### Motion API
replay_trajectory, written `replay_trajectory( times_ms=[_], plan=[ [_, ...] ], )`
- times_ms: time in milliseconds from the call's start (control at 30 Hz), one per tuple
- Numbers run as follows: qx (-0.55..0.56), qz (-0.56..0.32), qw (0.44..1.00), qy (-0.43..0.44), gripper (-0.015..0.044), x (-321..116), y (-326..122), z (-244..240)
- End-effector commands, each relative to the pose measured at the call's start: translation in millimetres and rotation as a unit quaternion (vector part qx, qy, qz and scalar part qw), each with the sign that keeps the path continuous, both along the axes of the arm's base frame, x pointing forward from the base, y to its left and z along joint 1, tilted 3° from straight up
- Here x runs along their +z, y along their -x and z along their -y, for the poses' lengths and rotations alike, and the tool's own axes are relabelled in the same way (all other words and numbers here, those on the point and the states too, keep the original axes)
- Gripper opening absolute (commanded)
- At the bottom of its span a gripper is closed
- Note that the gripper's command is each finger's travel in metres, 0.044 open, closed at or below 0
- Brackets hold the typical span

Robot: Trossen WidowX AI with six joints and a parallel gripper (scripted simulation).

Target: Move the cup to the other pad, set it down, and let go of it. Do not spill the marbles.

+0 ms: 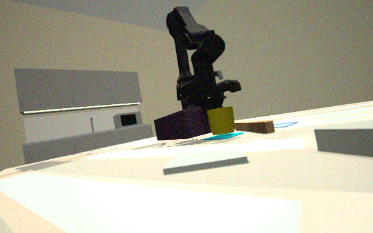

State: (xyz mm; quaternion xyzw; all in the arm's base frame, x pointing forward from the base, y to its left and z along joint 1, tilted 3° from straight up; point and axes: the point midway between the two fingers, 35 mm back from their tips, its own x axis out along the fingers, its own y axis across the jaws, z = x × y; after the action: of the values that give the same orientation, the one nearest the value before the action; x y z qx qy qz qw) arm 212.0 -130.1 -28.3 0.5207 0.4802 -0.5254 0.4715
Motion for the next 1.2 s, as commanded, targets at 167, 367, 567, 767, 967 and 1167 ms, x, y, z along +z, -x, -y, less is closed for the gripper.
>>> replay_trajectory(
  times_ms=[167, 367, 567, 767, 967, 1167],
  plan=[
    [0.000, 0.000, 1.000, 0.000, 0.0000, 0, 0, 0],
    [0.000, 0.000, 1.000, 0.000, 0.0105, 0, 0, 0],
    [0.000, 0.000, 1.000, 0.000, 0.0147, 0, 0, 0],
    [0.000, 0.000, 1.000, 0.000, 0.0147, 3, -1, 0],
    [0.000, -0.001, 1.000, 0.000, 0.0147, 12, -1, 1],
    [0.001, -0.002, 1.000, 0.000, 0.0147, 21, -1, 1]
  ],
)
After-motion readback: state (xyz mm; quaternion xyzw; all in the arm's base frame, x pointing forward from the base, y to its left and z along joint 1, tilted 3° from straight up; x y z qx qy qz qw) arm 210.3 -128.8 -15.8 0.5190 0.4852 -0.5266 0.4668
